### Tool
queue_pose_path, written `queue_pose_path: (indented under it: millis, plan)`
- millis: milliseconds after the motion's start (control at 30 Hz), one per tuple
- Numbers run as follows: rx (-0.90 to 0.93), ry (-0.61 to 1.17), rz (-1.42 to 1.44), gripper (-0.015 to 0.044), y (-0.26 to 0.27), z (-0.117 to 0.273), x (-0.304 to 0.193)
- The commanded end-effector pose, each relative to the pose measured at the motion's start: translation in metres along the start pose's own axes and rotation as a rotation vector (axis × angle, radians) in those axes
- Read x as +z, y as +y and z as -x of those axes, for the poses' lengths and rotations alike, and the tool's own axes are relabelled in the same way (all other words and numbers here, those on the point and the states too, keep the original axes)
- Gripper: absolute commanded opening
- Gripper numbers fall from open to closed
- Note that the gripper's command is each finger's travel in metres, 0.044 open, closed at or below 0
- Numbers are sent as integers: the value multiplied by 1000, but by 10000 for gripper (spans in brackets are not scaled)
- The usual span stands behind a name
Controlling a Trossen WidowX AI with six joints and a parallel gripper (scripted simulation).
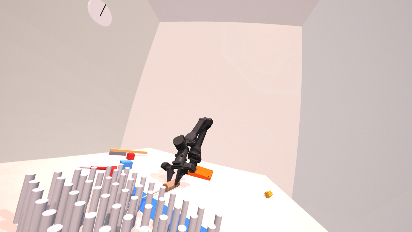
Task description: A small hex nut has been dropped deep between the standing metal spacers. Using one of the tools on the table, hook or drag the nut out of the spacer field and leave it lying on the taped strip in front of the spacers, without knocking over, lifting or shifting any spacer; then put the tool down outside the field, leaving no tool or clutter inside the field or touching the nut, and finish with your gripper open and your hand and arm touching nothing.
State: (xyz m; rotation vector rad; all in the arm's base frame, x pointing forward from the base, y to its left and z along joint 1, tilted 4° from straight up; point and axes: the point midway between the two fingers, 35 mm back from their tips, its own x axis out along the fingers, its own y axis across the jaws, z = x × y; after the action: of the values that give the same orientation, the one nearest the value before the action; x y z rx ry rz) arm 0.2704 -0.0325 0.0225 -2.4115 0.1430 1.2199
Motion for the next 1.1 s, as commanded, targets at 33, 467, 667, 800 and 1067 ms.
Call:
queue_pose_path:
  millis: [33,467,667,800,1067]
  plan:
    - [2,3,-3,0,0,3,3]
    - [3,3,-3,0,0,6,7]
    - [3,2,-3,0,0,7,10]
    - [3,2,-3,0,0,8,11]
    - [3,2,-3,0,0,10,14]
